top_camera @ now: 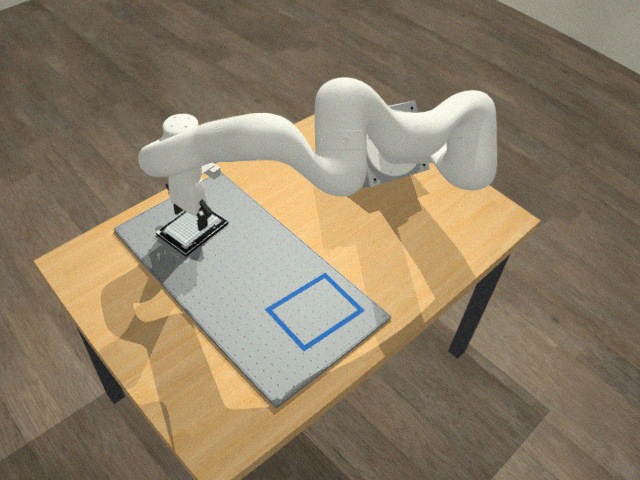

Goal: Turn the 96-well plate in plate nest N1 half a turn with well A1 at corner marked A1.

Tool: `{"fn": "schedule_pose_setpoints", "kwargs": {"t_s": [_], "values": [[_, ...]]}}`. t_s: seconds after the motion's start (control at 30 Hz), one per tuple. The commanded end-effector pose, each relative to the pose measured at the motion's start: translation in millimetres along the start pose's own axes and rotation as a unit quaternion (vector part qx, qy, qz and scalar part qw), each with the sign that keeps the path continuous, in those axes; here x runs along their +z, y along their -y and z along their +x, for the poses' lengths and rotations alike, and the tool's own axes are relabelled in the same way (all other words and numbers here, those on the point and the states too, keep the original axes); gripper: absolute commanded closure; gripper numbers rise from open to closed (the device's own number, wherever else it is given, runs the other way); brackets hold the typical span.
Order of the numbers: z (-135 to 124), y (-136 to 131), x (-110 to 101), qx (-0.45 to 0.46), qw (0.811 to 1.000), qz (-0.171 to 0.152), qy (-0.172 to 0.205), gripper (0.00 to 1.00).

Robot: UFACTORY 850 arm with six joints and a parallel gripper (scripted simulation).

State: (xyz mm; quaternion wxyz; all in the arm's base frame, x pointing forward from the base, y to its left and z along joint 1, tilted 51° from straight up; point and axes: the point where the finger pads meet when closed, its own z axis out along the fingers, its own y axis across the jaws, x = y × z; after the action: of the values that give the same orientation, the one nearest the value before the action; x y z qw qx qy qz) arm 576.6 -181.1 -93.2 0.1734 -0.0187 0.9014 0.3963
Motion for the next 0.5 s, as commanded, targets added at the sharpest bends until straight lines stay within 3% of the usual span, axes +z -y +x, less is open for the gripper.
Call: {"fn": "schedule_pose_setpoints", "kwargs": {"t_s": [0.0,0.47], "values": [[-1,0,-9,0.0,1.0,0.0,0.0,0.0],[-1,0,-44,0.0,1.0,0.0,0.0,0.0]]}}
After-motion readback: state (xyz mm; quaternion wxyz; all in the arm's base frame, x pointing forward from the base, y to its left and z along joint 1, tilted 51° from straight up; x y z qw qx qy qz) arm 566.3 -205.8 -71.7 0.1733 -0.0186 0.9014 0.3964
